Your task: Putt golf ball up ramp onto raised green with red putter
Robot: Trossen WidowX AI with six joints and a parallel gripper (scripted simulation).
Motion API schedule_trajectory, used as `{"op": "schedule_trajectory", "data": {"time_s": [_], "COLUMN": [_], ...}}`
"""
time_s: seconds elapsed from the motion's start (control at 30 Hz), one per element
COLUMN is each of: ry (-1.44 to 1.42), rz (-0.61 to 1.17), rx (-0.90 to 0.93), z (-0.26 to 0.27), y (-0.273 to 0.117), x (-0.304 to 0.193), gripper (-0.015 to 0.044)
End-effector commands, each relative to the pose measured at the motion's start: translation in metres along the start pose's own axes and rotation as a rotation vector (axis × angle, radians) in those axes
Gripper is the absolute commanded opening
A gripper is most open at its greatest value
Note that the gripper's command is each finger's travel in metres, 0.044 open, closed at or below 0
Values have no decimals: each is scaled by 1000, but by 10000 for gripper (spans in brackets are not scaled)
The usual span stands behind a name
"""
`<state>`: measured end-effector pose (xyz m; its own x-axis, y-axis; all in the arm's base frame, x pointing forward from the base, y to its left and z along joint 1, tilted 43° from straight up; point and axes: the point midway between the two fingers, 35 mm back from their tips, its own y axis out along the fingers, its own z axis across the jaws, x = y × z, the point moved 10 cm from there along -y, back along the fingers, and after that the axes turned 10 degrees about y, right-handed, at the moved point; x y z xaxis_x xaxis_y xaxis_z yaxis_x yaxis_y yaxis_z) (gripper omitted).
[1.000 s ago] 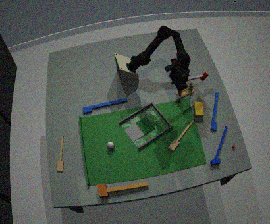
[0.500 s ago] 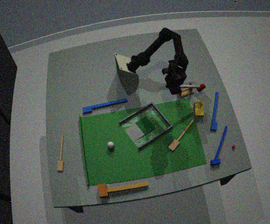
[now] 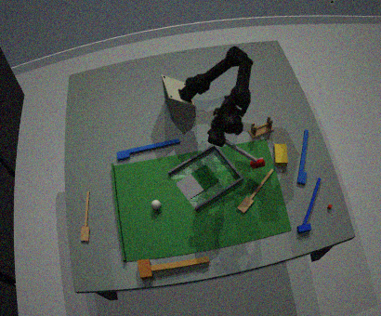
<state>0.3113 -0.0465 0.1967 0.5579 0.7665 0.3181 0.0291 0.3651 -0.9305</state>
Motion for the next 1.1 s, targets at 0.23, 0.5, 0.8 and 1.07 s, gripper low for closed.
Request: {"op": "schedule_trajectory", "data": {"time_s": [0.23,0.5,0.8,1.07], "ry": [332,568,824,864], "rz": [191,333,493,520], "rx": [-84,-143,-212,-224], "z": [-56,-87,-112,-115], "y": [23,43,67,71], "x": [-55,-104,-165,-175], "gripper": [0,0,0,0]}}
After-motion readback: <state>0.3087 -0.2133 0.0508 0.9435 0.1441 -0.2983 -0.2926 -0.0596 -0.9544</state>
